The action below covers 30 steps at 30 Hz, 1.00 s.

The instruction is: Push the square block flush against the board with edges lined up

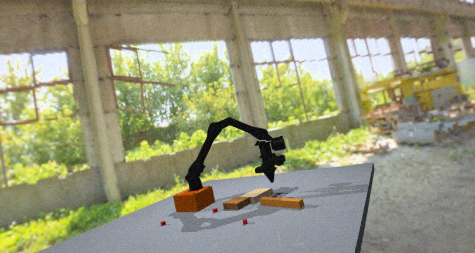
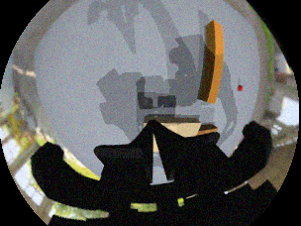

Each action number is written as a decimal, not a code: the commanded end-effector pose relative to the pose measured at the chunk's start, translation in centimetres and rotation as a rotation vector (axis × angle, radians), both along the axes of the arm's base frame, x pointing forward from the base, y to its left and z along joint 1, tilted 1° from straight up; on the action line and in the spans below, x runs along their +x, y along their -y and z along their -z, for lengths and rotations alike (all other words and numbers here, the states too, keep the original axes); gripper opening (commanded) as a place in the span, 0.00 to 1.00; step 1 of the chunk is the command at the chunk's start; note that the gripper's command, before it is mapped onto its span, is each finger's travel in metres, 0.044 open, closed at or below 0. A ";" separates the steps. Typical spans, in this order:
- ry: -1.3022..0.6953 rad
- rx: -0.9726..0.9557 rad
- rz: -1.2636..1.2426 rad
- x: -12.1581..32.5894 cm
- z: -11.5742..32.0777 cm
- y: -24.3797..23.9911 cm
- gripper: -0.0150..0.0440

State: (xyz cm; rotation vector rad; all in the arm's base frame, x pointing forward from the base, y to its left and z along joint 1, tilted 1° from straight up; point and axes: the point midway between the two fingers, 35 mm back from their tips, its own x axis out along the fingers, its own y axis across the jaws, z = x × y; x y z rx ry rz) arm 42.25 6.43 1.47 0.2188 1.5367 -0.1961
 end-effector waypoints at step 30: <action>-0.008 -0.001 0.125 -1.0 5.7 0.1 0.25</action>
